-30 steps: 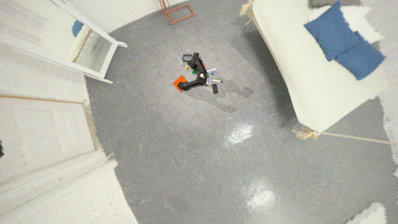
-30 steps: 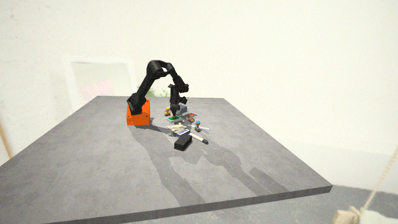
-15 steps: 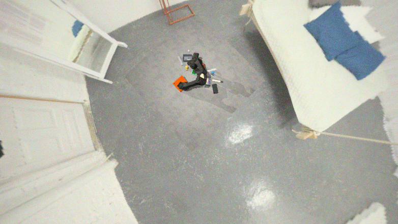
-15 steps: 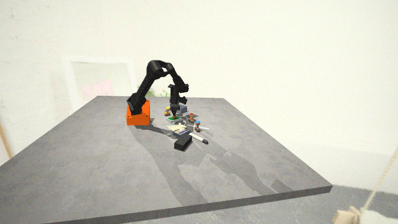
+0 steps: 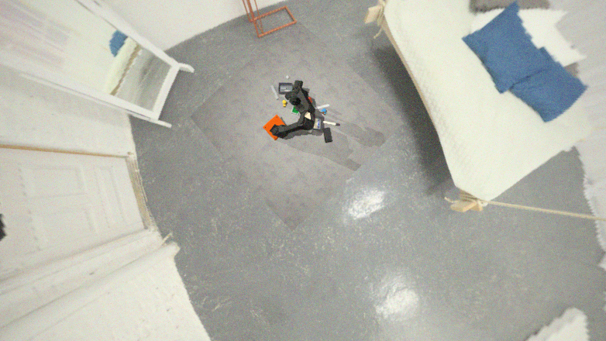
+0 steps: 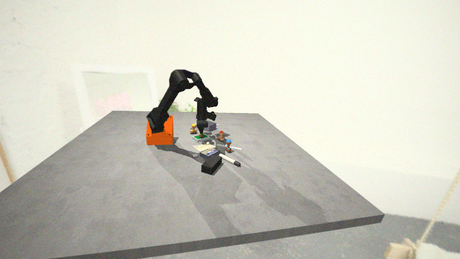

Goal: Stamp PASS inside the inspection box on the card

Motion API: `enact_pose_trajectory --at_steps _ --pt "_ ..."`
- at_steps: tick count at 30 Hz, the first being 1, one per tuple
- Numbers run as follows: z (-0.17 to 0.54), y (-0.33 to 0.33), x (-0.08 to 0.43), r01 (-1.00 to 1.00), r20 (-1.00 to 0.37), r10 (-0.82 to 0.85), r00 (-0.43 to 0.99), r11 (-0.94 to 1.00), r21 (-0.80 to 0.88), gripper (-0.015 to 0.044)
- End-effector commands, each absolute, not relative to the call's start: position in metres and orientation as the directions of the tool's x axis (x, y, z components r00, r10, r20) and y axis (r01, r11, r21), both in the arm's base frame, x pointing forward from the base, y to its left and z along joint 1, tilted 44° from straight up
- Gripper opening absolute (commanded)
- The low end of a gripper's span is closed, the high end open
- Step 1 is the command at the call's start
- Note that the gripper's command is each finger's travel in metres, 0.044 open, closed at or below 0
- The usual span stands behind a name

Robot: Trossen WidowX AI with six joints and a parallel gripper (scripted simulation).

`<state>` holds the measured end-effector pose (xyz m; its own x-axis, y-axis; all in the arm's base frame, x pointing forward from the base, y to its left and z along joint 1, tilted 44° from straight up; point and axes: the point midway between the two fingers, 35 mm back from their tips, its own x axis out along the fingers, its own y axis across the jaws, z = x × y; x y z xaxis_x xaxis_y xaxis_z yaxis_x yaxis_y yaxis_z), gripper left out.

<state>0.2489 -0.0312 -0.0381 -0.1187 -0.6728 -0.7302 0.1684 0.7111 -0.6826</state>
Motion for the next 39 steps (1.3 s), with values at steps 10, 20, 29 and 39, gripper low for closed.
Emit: enact_pose_trajectory --at_steps 10,20,29,39 --pt "-0.0394 -0.0333 0.2490 0.169 -0.728 -0.675 -0.119 0.709 -0.685 0.0000" --pt "-0.0394 -0.0333 0.2490 0.169 -0.728 -0.675 -0.119 0.709 -0.685 0.0000" --pt "-0.0394 -0.0332 0.2491 0.169 -0.728 -0.675 -0.119 0.709 -0.685 0.0000" --pt "-0.0361 -0.0301 0.2497 0.169 -0.728 -0.675 -0.119 0.709 -0.685 0.0000"
